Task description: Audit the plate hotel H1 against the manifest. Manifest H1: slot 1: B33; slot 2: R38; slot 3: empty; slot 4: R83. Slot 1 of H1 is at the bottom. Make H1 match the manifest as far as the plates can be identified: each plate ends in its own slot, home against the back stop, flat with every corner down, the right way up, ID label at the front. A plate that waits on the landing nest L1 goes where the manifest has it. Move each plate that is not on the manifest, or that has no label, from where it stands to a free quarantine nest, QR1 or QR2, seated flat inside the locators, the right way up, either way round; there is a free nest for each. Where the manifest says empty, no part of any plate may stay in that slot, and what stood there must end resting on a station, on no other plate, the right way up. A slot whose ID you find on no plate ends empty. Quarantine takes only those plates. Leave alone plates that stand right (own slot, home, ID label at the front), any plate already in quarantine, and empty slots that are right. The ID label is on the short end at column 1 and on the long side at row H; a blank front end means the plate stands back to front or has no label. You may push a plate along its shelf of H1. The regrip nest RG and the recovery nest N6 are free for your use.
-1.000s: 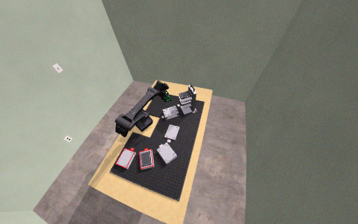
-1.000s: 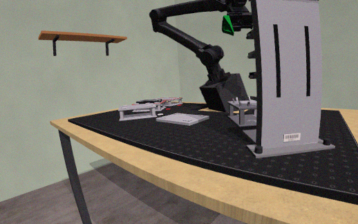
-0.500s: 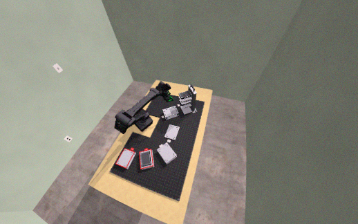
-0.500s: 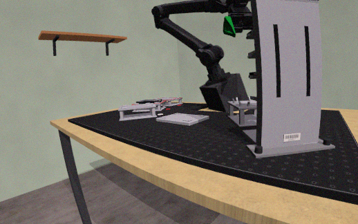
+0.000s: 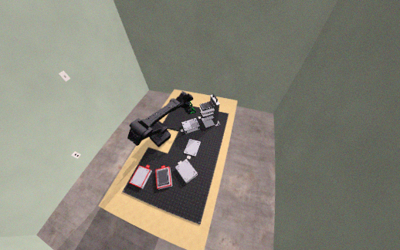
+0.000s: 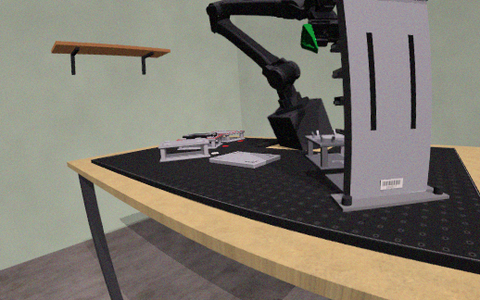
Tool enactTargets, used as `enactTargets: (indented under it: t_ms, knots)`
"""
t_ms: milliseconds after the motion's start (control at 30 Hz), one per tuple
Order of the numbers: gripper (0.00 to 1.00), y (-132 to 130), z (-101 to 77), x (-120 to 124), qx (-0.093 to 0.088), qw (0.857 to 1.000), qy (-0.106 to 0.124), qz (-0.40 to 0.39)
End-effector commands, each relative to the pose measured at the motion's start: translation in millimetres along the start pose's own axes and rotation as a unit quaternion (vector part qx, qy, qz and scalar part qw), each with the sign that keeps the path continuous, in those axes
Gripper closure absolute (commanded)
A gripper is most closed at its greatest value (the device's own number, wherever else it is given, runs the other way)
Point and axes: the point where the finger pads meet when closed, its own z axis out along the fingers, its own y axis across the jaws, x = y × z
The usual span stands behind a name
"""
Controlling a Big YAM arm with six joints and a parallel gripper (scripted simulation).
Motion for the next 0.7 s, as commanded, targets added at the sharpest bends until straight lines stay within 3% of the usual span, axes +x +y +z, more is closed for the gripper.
enactTargets:
  t_ms: [0,267,367,667]
  knots:
    - [0.00,-0.4,2.3,-27.6,-0.001,1.000,-0.020,0.011]
    - [0.00,-1.1,14.2,-40.0,-0.001,1.000,-0.026,0.015]
    - [0.00,-0.8,20.2,-30.0,0.000,1.000,-0.019,0.009]
    - [0.00,1.1,15.8,-27.7,-0.003,1.000,-0.018,0.009]
